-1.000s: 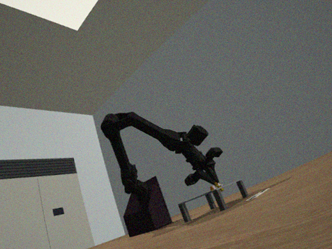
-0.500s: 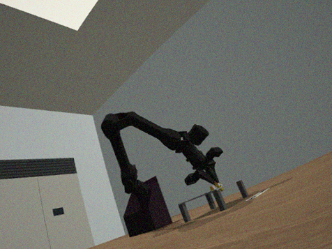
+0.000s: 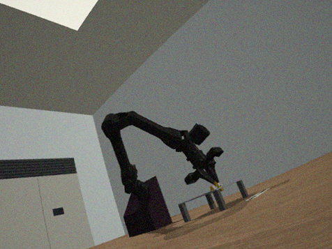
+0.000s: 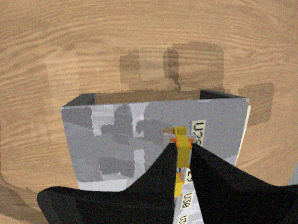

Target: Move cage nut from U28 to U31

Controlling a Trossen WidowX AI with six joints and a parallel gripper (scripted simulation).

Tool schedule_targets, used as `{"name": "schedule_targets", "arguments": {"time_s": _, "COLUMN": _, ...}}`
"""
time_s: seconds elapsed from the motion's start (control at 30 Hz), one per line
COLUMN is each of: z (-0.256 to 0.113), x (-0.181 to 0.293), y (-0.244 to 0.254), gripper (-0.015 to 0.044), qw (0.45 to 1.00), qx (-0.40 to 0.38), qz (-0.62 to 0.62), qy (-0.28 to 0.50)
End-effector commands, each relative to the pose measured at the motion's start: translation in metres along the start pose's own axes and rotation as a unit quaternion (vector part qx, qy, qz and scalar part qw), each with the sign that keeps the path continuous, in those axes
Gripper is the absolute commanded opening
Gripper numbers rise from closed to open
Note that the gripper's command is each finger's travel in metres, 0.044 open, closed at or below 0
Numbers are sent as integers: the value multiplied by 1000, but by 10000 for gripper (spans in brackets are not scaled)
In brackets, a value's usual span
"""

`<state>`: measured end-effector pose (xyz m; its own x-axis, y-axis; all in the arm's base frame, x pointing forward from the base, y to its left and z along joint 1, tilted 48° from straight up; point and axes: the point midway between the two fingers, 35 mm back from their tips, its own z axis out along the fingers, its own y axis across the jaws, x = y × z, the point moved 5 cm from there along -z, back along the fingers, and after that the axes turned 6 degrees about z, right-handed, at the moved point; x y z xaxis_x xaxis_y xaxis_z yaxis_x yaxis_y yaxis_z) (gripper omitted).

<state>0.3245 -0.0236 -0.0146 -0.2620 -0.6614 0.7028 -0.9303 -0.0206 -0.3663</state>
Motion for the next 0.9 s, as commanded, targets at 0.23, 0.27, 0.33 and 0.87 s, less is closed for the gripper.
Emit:
{"name": "schedule_targets", "arguments": {"time_s": 0.23, "z": 0, "x": 0, "y": -2, "gripper": 25, "qw": 1000, "qx": -8, "qz": 3, "qy": 0}}
{"name": "schedule_targets", "arguments": {"time_s": 0.27, "z": 0, "x": 0, "y": -2, "gripper": 25, "qw": 1000, "qx": -8, "qz": 3, "qy": 0}}
{"name": "schedule_targets", "arguments": {"time_s": 0.33, "z": 0, "x": 0, "y": -3, "gripper": 25, "qw": 1000, "qx": -10, "qz": 3, "qy": 0}}
{"name": "schedule_targets", "arguments": {"time_s": 0.87, "z": 0, "x": -1, "y": -5, "gripper": 25, "qw": 1000, "qx": -24, "qz": 3, "qy": 2}}
